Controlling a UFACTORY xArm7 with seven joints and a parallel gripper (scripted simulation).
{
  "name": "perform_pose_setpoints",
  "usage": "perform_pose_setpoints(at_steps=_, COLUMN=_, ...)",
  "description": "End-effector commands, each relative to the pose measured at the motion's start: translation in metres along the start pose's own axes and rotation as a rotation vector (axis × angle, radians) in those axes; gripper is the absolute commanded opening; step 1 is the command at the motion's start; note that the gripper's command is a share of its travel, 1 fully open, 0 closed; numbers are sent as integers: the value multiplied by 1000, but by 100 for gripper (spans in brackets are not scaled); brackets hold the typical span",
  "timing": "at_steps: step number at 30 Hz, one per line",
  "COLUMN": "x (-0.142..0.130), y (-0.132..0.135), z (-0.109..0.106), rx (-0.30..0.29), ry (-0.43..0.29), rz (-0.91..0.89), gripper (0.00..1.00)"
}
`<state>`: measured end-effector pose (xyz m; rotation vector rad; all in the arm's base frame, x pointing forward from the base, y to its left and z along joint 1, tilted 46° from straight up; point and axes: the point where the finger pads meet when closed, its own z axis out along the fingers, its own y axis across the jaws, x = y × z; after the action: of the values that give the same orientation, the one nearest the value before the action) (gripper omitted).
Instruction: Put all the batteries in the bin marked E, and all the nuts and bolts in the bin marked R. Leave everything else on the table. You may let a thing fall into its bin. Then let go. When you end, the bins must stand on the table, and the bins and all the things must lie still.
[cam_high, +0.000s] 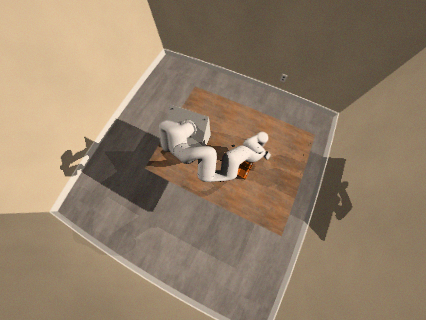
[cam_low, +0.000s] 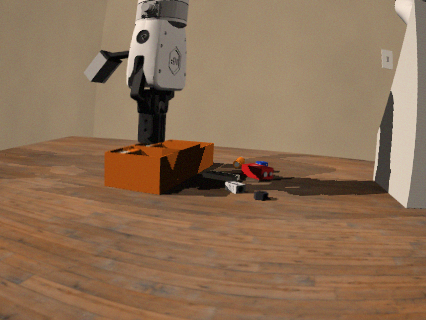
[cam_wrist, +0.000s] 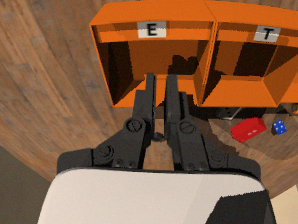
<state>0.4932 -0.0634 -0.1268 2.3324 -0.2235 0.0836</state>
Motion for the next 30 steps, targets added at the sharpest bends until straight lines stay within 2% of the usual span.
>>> perform_pose_setpoints(at_steps=1, x=1, y=-1, z=-20, rx=4, ry=4, rz=0, gripper=7)
perform_pose_setpoints(at_steps=6, x=1, y=-1, z=-20, rx=4, ry=4, rz=0, gripper=7)
perform_pose_setpoints(at_steps=8, x=1, y=-1, z=-36, rx=4, ry=4, rz=0, gripper=7)
perform_pose_setpoints(at_steps=10, x=1, y=-1, z=-36, rx=4, ry=4, rz=0, gripper=7)
perform_pose_setpoints(at_steps=23, x=1, y=-1, z=-145, rx=4, ry=4, rz=0, gripper=7)
perform_pose_setpoints(at_steps=30, x=1, y=-1, z=-144, rx=4, ry=4, rz=0, gripper=7)
